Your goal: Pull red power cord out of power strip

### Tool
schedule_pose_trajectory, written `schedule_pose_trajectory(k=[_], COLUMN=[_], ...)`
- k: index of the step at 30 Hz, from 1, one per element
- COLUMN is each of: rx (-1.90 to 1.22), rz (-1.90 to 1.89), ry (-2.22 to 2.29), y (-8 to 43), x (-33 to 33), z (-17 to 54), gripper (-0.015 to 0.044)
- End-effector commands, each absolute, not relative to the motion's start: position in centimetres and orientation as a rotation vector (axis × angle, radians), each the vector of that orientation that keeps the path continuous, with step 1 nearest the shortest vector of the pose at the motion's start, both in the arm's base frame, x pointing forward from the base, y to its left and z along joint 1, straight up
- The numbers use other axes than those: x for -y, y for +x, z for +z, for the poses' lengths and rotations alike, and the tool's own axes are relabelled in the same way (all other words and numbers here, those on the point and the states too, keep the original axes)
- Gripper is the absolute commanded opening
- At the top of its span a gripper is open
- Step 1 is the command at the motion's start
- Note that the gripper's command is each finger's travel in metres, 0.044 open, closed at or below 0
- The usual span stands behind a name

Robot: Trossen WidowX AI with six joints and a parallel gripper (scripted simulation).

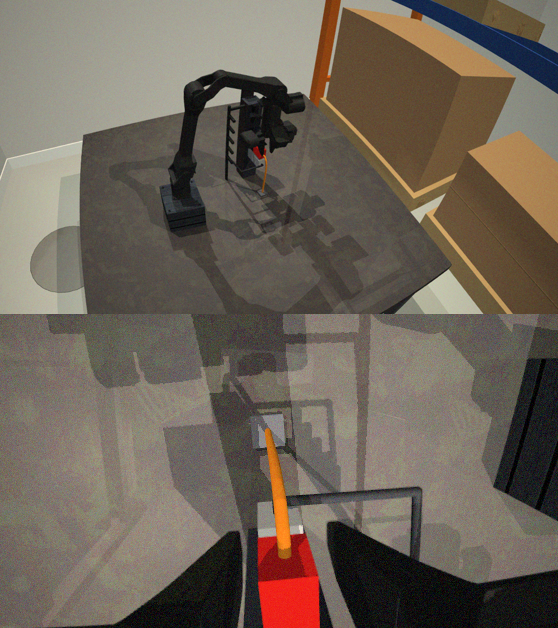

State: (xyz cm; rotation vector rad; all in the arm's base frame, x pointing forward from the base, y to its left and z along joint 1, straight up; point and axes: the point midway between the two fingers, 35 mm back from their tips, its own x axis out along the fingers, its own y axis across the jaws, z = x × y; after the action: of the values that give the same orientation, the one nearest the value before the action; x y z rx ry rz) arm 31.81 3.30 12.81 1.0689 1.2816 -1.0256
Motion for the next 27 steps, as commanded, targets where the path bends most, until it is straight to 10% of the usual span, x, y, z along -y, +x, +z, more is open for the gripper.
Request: schedule_pose_trajectory(k=[1,27], rx=[-1.278,-1.28], rz=[-1.03,-1.029], ry=[1.07,1.071], y=[31.7,31.1], x=[-3.9,-6.4], z=[12.9,11.9], gripper=[0.016,0.016])
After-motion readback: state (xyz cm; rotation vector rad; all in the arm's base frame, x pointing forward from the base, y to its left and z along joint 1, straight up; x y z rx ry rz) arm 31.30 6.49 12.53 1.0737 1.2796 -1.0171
